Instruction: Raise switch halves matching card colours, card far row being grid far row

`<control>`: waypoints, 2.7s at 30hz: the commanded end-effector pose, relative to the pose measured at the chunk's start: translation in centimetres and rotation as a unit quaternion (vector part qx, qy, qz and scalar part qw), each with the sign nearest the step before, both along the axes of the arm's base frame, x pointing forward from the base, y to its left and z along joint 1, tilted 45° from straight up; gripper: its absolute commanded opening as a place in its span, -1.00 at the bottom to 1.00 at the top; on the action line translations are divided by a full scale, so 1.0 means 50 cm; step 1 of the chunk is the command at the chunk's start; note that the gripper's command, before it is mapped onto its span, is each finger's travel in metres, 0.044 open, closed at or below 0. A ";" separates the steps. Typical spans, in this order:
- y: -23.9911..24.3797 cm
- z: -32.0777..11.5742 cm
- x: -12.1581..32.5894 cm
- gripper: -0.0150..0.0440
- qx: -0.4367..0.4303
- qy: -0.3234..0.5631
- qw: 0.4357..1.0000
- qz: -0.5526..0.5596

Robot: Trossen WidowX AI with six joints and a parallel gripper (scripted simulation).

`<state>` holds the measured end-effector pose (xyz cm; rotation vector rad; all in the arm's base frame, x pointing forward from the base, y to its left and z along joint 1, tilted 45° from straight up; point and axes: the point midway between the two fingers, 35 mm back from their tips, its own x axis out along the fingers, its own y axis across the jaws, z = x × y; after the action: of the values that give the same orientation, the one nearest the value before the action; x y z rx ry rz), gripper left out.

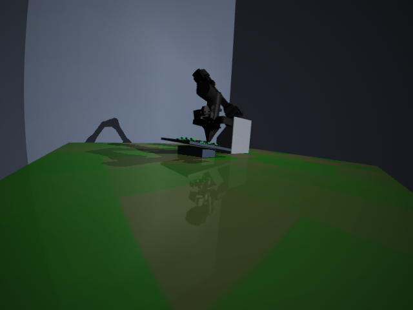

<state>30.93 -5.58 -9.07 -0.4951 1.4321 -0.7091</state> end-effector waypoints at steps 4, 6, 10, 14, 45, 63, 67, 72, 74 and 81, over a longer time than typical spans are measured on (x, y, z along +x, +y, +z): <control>-0.004 -0.001 -0.001 -0.49 -0.002 0.002 1.000 0.001; -0.004 -0.002 -0.001 -0.49 -0.002 0.002 1.000 0.001; 0.070 0.069 -0.001 -0.49 -0.001 -0.005 1.000 0.008; 0.090 0.090 -0.004 -0.49 -0.002 -0.007 1.000 0.010; -0.030 0.061 -0.051 -0.49 -0.006 -0.015 1.000 0.019; -0.040 0.050 -0.051 -0.49 -0.007 -0.015 1.000 0.019; -0.040 0.050 -0.051 -0.49 -0.007 -0.015 1.000 0.019; -0.041 0.050 -0.051 -0.49 -0.007 -0.015 1.000 0.019; -0.041 0.050 -0.051 -0.49 -0.007 -0.015 1.000 0.019; -0.043 0.048 -0.051 -0.49 -0.007 -0.015 1.000 0.019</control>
<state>28.36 -7.60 -6.66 -0.5109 1.3871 -0.6915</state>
